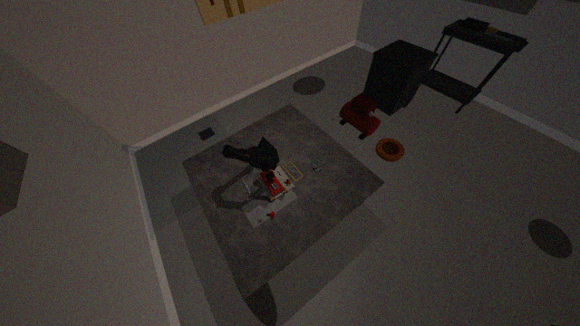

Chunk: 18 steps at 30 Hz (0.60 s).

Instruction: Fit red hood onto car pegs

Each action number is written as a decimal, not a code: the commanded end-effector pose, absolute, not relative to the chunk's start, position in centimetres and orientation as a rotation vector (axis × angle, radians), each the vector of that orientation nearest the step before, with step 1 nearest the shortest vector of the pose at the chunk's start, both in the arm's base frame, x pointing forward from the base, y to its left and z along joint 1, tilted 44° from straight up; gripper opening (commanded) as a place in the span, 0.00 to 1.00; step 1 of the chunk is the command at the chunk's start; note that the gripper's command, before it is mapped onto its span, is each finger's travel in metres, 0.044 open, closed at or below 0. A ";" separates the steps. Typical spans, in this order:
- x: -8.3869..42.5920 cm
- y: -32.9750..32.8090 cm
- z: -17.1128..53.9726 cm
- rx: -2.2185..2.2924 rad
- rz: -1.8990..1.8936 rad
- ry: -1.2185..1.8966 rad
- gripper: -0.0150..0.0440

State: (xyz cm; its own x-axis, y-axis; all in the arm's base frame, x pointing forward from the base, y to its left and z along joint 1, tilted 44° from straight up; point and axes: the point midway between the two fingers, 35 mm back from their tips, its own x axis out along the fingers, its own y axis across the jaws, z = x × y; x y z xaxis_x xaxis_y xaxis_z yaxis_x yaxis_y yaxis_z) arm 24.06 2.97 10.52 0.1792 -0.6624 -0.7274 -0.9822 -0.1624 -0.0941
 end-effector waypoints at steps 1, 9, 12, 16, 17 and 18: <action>24.0 3.6 11.1 -1.888 0.737 1.542 0.25; 24.2 3.7 11.3 -1.863 0.694 1.546 0.25; 24.7 3.9 11.4 -1.795 0.612 1.551 0.25; 25.4 4.1 11.6 -1.702 0.504 1.554 0.25; 25.6 4.2 11.6 -1.679 0.477 1.553 0.25; 25.8 4.2 11.6 -1.655 0.451 1.553 0.25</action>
